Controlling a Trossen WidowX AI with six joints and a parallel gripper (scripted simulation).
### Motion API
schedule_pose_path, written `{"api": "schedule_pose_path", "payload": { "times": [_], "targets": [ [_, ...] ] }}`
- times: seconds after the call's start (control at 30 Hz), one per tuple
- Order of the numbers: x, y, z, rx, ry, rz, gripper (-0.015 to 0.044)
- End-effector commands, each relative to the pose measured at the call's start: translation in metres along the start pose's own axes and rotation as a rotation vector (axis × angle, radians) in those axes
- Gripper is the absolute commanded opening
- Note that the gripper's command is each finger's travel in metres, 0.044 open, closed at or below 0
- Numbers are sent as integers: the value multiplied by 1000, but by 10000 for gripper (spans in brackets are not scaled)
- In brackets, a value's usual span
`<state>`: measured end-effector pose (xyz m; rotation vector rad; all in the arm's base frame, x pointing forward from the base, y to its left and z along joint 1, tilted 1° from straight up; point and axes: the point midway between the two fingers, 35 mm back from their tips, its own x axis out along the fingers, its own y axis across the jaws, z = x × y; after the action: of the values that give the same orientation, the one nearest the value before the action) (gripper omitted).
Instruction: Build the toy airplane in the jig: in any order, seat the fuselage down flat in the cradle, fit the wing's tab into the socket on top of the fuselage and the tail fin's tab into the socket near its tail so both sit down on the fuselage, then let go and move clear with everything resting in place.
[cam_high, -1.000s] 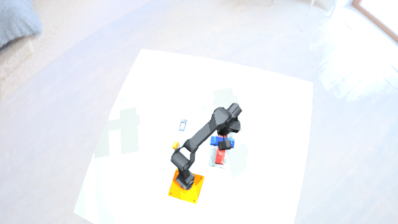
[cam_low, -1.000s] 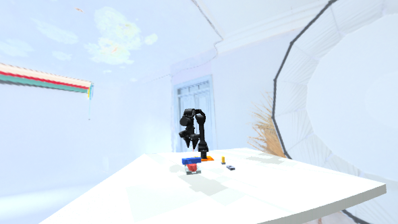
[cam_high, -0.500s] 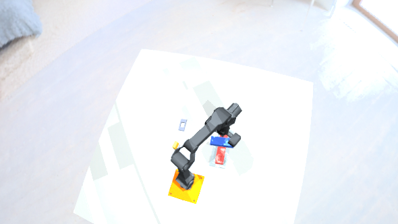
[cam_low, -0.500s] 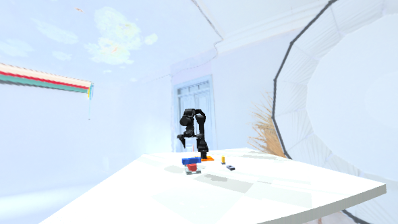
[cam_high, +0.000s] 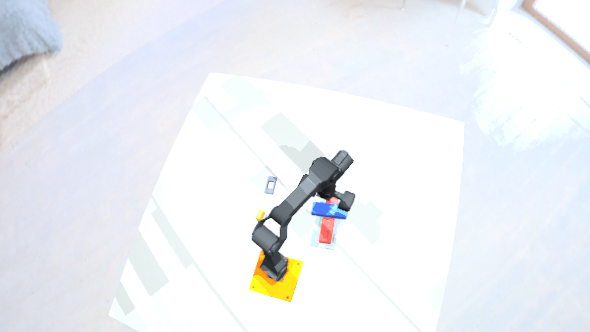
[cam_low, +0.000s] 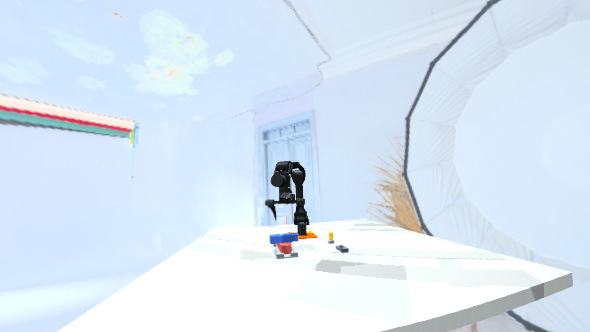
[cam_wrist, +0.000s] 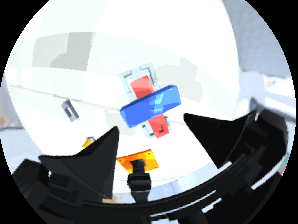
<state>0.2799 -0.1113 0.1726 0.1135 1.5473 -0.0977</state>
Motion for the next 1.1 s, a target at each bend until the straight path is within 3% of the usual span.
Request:
{"api": "schedule_pose_path", "payload": {
  "times": [0.0,0.53,0.83,1.07],
  "targets": [
    [1,46,-6,-1,9,-1,440],
    [-3,213,-108,-27,6,20,440],
    [-2,223,-122,-32,10,26,440],
    [53,224,-122,-32,10,26,440]
  ]
}}
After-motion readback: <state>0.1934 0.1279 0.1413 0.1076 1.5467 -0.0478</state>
